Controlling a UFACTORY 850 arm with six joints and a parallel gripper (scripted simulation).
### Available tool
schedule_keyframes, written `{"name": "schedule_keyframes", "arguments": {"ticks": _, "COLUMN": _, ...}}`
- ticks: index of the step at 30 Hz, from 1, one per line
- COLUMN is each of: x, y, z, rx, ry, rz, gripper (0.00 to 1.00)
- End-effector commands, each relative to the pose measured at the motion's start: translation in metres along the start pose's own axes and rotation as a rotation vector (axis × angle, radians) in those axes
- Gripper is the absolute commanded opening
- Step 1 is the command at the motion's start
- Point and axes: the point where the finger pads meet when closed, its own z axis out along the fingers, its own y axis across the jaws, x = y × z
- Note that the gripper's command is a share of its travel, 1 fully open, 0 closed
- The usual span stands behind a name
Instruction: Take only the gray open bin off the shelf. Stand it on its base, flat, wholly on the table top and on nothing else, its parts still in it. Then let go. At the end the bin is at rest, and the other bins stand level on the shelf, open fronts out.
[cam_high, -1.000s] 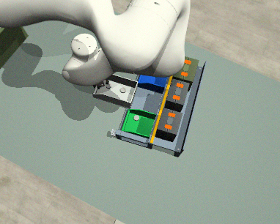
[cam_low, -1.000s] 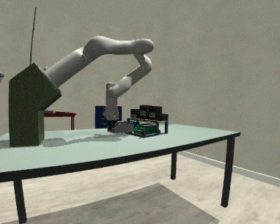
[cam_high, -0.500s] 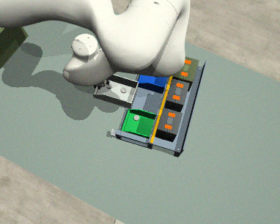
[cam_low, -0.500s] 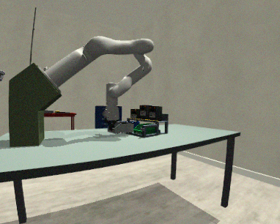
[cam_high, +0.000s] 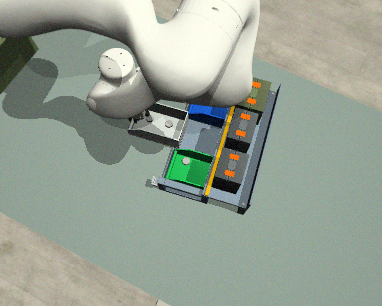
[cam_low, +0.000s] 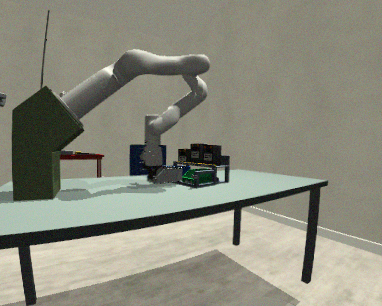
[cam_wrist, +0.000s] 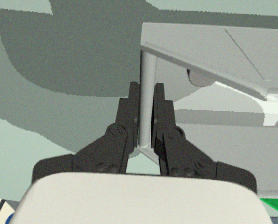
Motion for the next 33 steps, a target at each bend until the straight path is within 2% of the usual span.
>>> {"name": "schedule_keyframes", "arguments": {"ticks": 1, "x": 0.000, "y": 0.000, "z": 0.001, "rx": 0.000, "ry": 0.000, "rz": 0.000, "gripper": 0.00}}
{"name": "schedule_keyframes", "arguments": {"ticks": 5, "x": 0.000, "y": 0.000, "z": 0.008, "rx": 0.000, "ry": 0.000, "rz": 0.000, "gripper": 0.00}}
{"name": "schedule_keyframes", "arguments": {"ticks": 17, "x": 0.000, "y": 0.000, "z": 0.008, "rx": 0.000, "ry": 0.000, "rz": 0.000, "gripper": 0.00}}
{"name": "schedule_keyframes", "arguments": {"ticks": 22, "x": 0.000, "y": 0.000, "z": 0.016, "rx": 0.000, "ry": 0.000, "rz": 0.000, "gripper": 0.00}}
{"name": "schedule_keyframes", "arguments": {"ticks": 33, "x": 0.000, "y": 0.000, "z": 0.016, "rx": 0.000, "ry": 0.000, "rz": 0.000, "gripper": 0.00}}
